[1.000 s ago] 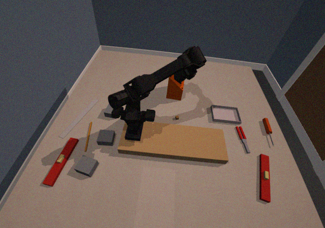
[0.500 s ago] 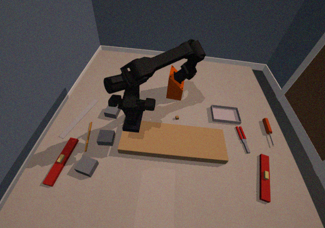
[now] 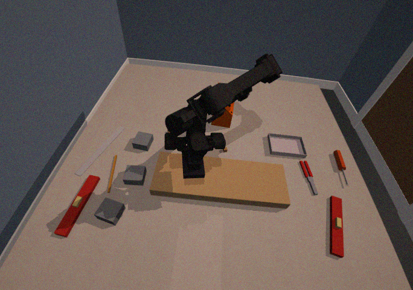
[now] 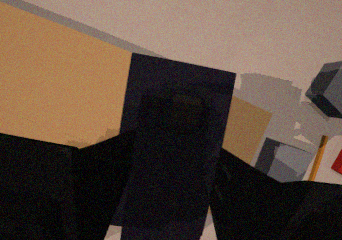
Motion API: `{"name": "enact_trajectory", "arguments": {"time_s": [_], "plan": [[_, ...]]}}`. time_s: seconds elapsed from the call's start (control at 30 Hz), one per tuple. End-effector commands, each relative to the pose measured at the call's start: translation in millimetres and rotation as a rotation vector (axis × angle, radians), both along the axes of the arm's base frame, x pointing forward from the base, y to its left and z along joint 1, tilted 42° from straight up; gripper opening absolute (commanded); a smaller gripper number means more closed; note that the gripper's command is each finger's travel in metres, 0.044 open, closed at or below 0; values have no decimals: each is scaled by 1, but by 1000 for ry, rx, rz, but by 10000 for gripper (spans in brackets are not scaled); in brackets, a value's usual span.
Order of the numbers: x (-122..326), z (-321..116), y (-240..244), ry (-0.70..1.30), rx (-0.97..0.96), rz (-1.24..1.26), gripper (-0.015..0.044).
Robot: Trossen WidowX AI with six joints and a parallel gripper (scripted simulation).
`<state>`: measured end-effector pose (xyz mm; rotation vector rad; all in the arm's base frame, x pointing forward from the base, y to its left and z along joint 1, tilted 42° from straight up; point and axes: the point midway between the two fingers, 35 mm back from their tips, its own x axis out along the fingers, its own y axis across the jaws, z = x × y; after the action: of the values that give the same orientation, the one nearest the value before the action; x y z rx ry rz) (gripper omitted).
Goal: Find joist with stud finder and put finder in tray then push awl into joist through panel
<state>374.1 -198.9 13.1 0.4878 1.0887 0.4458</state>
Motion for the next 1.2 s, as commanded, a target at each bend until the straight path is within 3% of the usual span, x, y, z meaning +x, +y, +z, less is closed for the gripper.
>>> {"name": "enact_trajectory", "arguments": {"time_s": [0.0,0.57,1.17], "plan": [[7,23,19,-45,-35,51,0],[18,97,124,-197,-126,284,0],[-15,161,232,-385,-183,526,0]]}}
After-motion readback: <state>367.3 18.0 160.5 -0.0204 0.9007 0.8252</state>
